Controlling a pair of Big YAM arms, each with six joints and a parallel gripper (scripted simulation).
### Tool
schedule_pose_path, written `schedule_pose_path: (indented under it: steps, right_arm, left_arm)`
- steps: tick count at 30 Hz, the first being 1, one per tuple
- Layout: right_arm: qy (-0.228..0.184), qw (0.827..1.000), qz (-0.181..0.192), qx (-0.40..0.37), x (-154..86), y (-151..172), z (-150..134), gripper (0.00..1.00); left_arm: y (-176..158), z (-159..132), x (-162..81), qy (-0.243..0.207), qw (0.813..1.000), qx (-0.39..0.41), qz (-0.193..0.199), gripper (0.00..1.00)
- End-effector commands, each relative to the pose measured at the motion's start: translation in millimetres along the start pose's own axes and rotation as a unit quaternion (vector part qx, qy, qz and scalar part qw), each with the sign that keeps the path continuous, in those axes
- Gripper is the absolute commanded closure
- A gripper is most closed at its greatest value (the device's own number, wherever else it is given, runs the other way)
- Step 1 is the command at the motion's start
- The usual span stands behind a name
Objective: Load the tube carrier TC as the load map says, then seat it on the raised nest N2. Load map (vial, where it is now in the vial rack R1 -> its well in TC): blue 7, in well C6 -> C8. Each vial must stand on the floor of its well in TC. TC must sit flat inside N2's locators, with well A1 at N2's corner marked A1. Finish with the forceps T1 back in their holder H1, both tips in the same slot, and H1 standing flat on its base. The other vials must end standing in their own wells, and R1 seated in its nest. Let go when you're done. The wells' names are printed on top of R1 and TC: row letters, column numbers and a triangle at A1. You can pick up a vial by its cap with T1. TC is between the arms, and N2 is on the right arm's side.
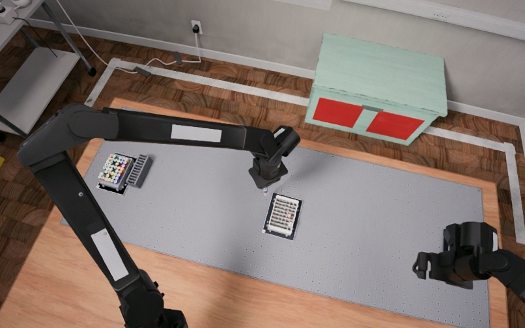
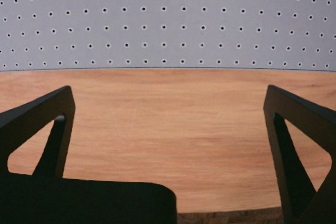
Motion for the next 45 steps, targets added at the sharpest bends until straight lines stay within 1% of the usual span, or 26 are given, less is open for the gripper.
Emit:
schedule_pose_path:
  steps: [1, 28, 32, 34, 45]
  right_arm:
    - [-0.011, 1.000, -0.003, 0.007, -5.2, -4.4, 7.7, 0.00]
    - [-0.011, 1.000, -0.003, 0.007, -5.2, -4.4, 7.7, 0.00]
    - [-0.011, 1.000, -0.003, 0.007, -5.2, -4.4, 7.7, 0.00]
    - [-0.011, 1.000, -0.003, 0.007, -5.2, -4.4, 7.7, 0.00]
    - [-0.011, 1.000, -0.003, 0.007, -5.2, -4.4, 7.7, 0.00]
  left_arm:
    - [-17.5, -12.2, -6.5, 0.002, 1.000, 0.001, -0.007, 0.91]
    - [-39.3, -45.1, -8.3, 0.002, 1.000, 0.001, -0.007, 0.91]
    - [-51.3, -58.8, -9.1, 0.020, 1.000, -0.010, -0.021, 0.91]
    - [-51.7, -64.6, -9.3, 0.025, 1.000, -0.005, -0.014, 0.91]
    - [-58.5, -75.6, -9.9, 0.005, 1.000, -0.001, -0.008, 0.91]
Point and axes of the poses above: on each arm, the point where the finger pads meet when closed, its own x axis out along the fingers, its own y axis across the jaws, z = x × y, the point moved 8 cm from there along -x, back along the fingers, and after that the axes turned 13 degrees about -x, right-handed, at the moved point
